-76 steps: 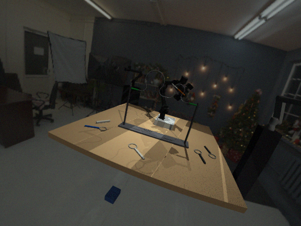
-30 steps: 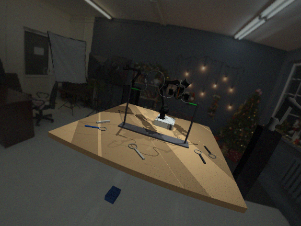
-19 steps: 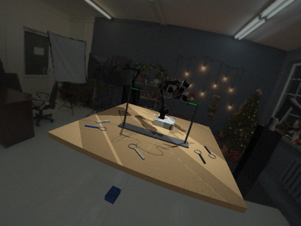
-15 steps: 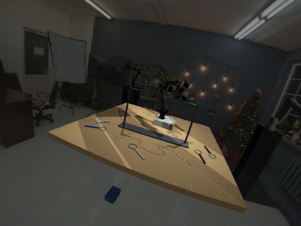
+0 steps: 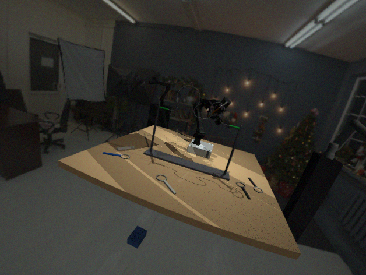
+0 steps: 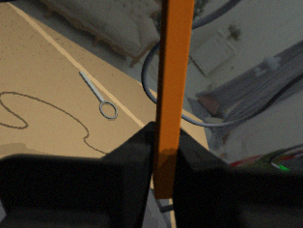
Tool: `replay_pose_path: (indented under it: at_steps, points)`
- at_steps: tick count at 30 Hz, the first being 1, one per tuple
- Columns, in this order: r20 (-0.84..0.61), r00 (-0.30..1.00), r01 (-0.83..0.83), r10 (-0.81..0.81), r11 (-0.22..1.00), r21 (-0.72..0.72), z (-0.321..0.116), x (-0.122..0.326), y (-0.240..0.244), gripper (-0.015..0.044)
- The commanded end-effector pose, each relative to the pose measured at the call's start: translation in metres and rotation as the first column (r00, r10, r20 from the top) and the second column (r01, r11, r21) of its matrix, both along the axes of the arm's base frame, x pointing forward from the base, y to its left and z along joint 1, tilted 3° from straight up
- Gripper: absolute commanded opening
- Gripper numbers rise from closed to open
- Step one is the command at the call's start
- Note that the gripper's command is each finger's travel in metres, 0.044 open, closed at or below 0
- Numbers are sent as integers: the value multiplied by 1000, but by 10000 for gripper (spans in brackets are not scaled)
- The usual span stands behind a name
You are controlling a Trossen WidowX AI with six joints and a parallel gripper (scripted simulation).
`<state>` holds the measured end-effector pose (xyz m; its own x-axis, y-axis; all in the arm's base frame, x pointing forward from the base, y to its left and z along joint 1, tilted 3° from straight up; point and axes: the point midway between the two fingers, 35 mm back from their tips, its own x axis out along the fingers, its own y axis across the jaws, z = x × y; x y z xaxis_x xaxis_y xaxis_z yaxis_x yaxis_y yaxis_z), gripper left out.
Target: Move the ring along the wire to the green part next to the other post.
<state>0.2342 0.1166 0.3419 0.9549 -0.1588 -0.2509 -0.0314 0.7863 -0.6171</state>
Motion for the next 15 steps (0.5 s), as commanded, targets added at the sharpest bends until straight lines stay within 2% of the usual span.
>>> replay_pose_path:
  at_steps: [1,15]
  points:
    - [26,1000,14,-12,996,-91,4,0,-7,-150]
    - [115,993,-3,39,954,-299,13,11,-19,-150]
